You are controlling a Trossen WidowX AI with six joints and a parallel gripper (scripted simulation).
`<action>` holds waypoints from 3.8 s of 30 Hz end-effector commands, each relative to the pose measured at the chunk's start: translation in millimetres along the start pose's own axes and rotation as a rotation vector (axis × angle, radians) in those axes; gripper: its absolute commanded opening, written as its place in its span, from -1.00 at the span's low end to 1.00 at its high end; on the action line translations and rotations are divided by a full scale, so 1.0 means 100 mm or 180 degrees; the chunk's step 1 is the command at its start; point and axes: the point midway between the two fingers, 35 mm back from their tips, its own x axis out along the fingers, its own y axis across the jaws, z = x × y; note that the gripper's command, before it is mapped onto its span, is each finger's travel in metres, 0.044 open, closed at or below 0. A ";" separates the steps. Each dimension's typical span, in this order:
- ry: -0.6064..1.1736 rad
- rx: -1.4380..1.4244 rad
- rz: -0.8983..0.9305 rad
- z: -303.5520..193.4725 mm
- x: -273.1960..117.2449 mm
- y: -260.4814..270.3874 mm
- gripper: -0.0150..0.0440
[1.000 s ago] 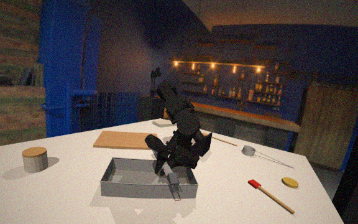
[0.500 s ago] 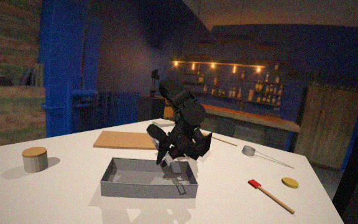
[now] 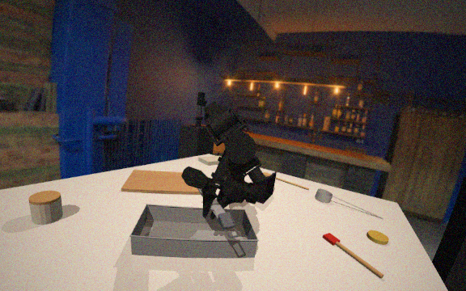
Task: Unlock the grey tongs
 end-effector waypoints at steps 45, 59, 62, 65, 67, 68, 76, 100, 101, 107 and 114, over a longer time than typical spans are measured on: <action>0.0070 0.0942 0.0980 -0.86 -0.13 -0.49 -1.00; 0.0118 0.1844 0.0884 -1.66 -0.24 -0.81 -1.00; 0.0131 0.2042 0.0860 -1.84 -0.26 -0.85 -1.00; 0.0146 0.2241 0.0836 -2.02 -0.29 -0.89 -1.00; 0.0156 0.2373 0.0818 -2.14 -0.31 -0.90 -1.00; 0.0161 0.2440 0.0809 -2.20 -0.31 -0.91 -1.00; 0.0184 0.2737 0.0768 -2.47 -0.36 -0.93 -1.00; 0.0438 0.4462 0.0698 -3.89 -0.39 -0.79 -1.00; 0.0451 0.4546 0.0688 -3.96 -0.40 -0.77 -1.00; 0.0533 0.5048 0.0614 -4.32 -0.47 -0.63 -1.00; 0.0626 0.5627 0.0496 -4.70 -0.59 -0.43 -1.00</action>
